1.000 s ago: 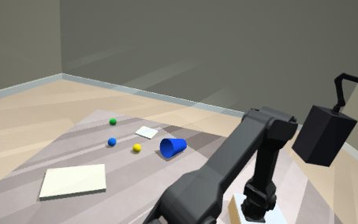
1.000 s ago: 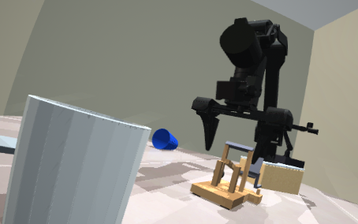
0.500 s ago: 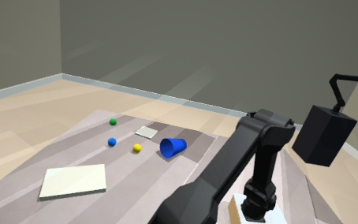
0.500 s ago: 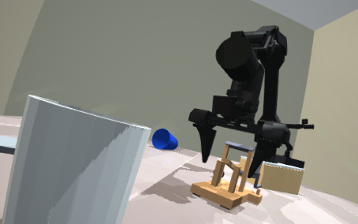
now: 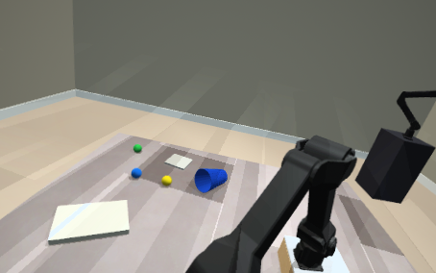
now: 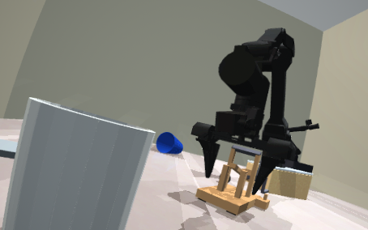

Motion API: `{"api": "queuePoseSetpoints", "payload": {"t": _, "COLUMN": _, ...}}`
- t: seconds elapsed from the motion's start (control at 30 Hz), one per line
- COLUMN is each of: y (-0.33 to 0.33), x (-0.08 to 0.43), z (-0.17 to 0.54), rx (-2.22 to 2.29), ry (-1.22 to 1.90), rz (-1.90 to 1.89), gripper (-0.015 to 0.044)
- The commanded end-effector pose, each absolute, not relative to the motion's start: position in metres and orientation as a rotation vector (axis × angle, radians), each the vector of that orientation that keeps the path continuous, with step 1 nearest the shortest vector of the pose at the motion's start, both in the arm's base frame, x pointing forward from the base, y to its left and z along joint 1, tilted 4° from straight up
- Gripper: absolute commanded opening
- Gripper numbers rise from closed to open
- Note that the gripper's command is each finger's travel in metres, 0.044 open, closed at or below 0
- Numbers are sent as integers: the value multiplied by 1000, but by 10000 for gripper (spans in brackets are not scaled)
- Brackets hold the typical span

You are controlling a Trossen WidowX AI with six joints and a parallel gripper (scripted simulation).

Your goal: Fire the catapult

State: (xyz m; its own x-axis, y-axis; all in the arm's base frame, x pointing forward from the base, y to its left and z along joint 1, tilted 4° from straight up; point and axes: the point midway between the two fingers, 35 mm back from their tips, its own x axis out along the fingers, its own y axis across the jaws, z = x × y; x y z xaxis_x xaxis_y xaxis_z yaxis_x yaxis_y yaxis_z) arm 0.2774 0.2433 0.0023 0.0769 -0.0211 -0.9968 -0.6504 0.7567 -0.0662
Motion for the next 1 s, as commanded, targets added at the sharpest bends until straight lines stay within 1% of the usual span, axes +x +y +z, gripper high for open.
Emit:
{"api": "queuePoseSetpoints", "payload": {"t": 0.0, "y": 241, "x": 276, "z": -1, "rx": -595, "ry": 1439, "rz": 513, "gripper": 440}}
{"api": "queuePoseSetpoints", "payload": {"t": 0.37, "y": 243, "x": 277, "z": 2, "rx": -589, "ry": 1433, "rz": 514, "gripper": 151}}
{"api": "queuePoseSetpoints", "payload": {"t": 0.57, "y": 243, "x": 277, "z": 2, "rx": -589, "ry": 1433, "rz": 514, "gripper": 111}}
{"api": "queuePoseSetpoints", "payload": {"t": 0.63, "y": 244, "x": 277, "z": 13, "rx": -589, "ry": 1433, "rz": 514, "gripper": 59}}
{"api": "queuePoseSetpoints", "payload": {"t": 0.7, "y": 245, "x": 275, "z": 40, "rx": -590, "ry": 1433, "rz": 513, "gripper": 6}}
{"api": "queuePoseSetpoints", "payload": {"t": 0.77, "y": 244, "x": 274, "z": 51, "rx": -590, "ry": 1433, "rz": 513, "gripper": 0}}
{"api": "queuePoseSetpoints", "payload": {"t": 0.97, "y": 244, "x": 275, "z": 49, "rx": -592, "ry": 1436, "rz": 513, "gripper": 0}}
